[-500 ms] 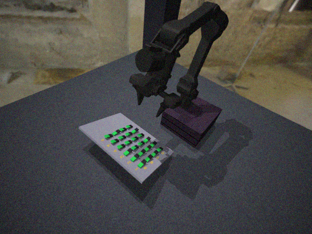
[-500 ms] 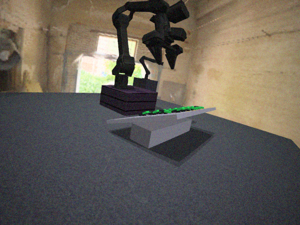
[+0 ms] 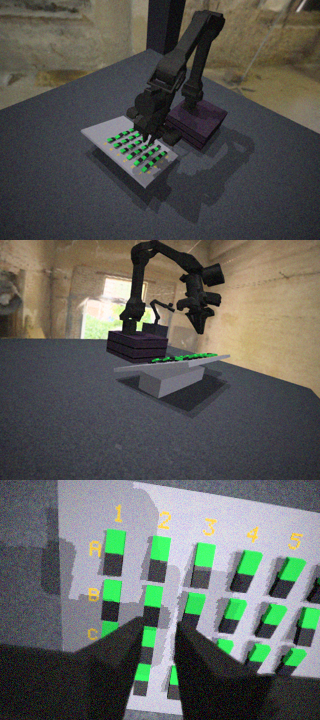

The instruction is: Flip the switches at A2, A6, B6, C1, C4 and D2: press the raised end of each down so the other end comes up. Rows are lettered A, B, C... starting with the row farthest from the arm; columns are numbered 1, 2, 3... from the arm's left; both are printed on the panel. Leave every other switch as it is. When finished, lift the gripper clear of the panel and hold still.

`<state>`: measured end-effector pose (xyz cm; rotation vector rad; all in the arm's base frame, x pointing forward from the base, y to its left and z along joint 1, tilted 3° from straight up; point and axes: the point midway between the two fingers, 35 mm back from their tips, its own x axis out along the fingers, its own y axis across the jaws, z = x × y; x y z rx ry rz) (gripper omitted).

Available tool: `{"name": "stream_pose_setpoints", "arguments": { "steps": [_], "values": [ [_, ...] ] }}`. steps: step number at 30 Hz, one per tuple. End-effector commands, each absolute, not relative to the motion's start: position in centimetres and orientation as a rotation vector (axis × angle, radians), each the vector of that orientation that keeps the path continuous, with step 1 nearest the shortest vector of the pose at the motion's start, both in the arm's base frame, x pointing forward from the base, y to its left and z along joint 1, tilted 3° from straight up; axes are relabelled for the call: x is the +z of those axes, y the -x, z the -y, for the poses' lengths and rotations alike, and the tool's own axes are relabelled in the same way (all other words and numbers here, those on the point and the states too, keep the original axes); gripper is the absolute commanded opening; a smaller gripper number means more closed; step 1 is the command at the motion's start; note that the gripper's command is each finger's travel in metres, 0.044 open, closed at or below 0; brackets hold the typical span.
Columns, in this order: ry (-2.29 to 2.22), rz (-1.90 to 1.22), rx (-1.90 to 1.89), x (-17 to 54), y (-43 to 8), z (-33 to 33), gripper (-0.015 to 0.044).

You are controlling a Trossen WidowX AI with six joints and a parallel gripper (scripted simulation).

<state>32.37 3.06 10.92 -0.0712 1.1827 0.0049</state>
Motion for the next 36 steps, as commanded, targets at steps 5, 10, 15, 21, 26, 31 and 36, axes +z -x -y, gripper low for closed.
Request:
{"name": "stream_pose_setpoints", "arguments": {
  "steps": [5, 10, 15, 21, 26, 31, 36],
  "values": [
    [0.061, -1.140, -0.006, 8.4, -34.3, -3.4, 0.0000],
    [0.061, -1.132, -0.006, 7.4, -34.6, -3.4, 0.0000],
    [0.061, -1.132, -0.006, 7.4, -34.6, -3.4, 0.0000],
    [0.061, -1.131, -0.006, 6.4, -35.0, -3.3, 0.0000],
    [0.061, -1.131, -0.006, 5.9, -35.3, -3.3, 0.0000],
    [0.061, -1.131, -0.006, 5.2, -35.6, -3.3, 0.0000],
    [0.061, -1.131, -0.006, 5.2, -35.6, -3.3, 0.0000]
  ]
}}
